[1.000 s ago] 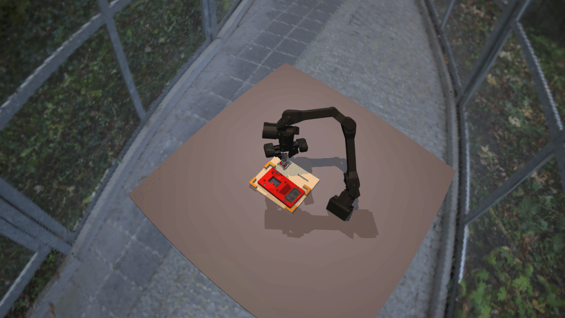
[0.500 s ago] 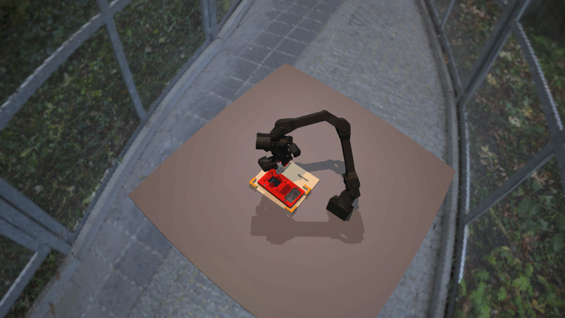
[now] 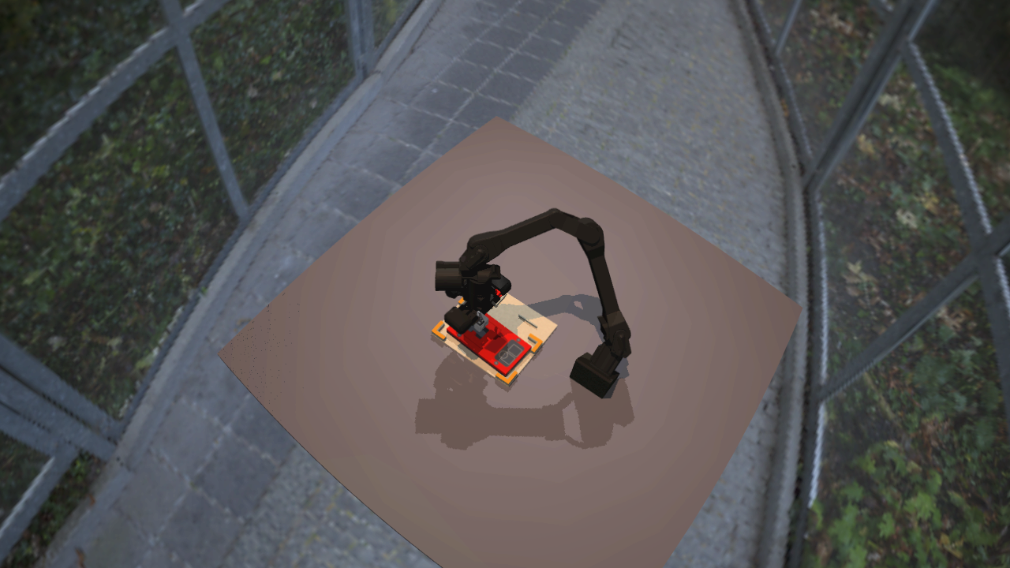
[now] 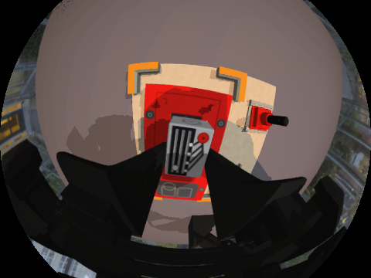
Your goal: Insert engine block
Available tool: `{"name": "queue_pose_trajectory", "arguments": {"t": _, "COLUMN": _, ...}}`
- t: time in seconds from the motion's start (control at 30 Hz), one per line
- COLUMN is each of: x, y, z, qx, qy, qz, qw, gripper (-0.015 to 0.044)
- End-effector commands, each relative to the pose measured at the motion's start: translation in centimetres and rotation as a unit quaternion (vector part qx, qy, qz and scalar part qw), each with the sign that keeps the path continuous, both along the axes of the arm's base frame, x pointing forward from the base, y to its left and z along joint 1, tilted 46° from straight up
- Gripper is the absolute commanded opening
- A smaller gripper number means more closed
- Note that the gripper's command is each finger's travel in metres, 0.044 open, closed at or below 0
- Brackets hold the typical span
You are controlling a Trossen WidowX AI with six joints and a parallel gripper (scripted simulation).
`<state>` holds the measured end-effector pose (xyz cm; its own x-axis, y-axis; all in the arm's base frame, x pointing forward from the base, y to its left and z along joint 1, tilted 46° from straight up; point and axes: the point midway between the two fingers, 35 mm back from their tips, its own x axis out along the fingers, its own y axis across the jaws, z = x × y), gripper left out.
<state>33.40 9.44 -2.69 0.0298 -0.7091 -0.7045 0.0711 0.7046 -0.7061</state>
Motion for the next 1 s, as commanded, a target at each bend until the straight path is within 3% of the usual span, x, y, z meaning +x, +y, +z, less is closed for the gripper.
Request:
{"name": "queue_pose_trajectory", "arguments": {"t": 0.0, "x": -0.20, "y": 0.02, "z": -0.40, "qx": 0.000, "qy": 0.017, "qz": 0.013, "qw": 1.000, "gripper": 0.0079}}
{"name": "queue_pose_trajectory", "arguments": {"t": 0.1, "x": -0.20, "y": 0.02, "z": -0.39, "qx": 0.000, "qy": 0.023, "qz": 0.019, "qw": 1.000, "gripper": 0.0157}}
{"name": "queue_pose_trajectory", "arguments": {"t": 0.97, "x": -0.32, "y": -0.01, "z": -0.40, "qx": 0.001, "qy": 0.003, "qz": -0.001, "qw": 1.000, "gripper": 0.0159}}
